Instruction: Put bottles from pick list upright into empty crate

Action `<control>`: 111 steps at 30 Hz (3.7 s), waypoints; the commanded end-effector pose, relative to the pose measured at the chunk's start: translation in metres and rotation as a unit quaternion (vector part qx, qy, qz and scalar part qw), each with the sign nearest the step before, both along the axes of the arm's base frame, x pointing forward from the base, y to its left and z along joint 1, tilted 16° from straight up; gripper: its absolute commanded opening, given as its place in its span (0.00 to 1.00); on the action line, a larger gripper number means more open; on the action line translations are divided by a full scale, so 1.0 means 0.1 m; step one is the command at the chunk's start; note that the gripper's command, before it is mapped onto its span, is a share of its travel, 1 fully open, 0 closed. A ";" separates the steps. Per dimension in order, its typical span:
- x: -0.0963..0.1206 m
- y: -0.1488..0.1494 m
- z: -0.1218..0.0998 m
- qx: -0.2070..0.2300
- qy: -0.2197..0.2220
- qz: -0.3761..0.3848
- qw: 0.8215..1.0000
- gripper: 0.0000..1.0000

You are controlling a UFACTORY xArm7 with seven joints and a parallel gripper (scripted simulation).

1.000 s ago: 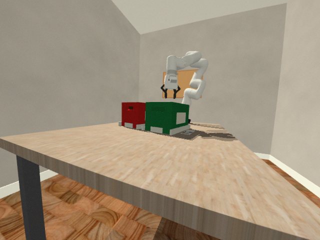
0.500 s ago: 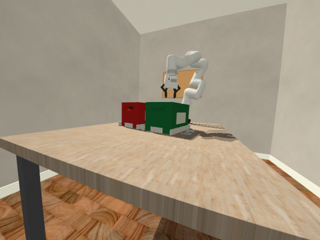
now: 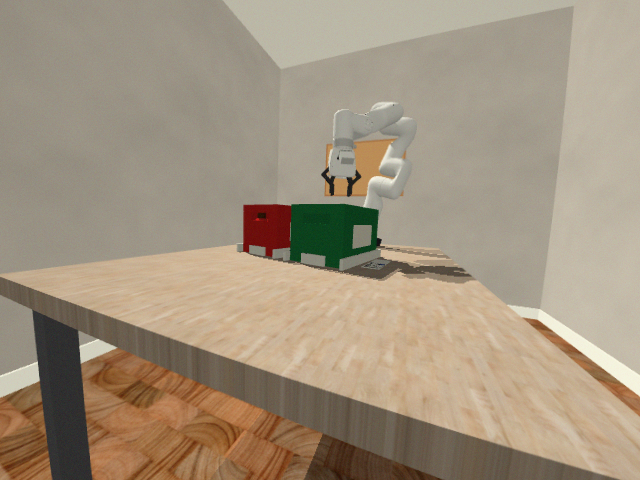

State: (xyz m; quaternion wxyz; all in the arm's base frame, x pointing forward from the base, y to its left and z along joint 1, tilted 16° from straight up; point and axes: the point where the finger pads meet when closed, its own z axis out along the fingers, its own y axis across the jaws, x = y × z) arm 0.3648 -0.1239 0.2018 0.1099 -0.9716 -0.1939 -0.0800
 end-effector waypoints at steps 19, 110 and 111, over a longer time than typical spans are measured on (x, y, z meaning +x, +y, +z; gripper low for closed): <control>-0.13 -0.34 -0.08 -0.001 -0.002 -0.001 1.000 0.65; -0.42 -1.16 -1.00 -0.001 -0.002 -0.001 1.000 0.65; -0.42 -1.15 -1.02 -0.001 -0.002 -0.001 1.000 0.65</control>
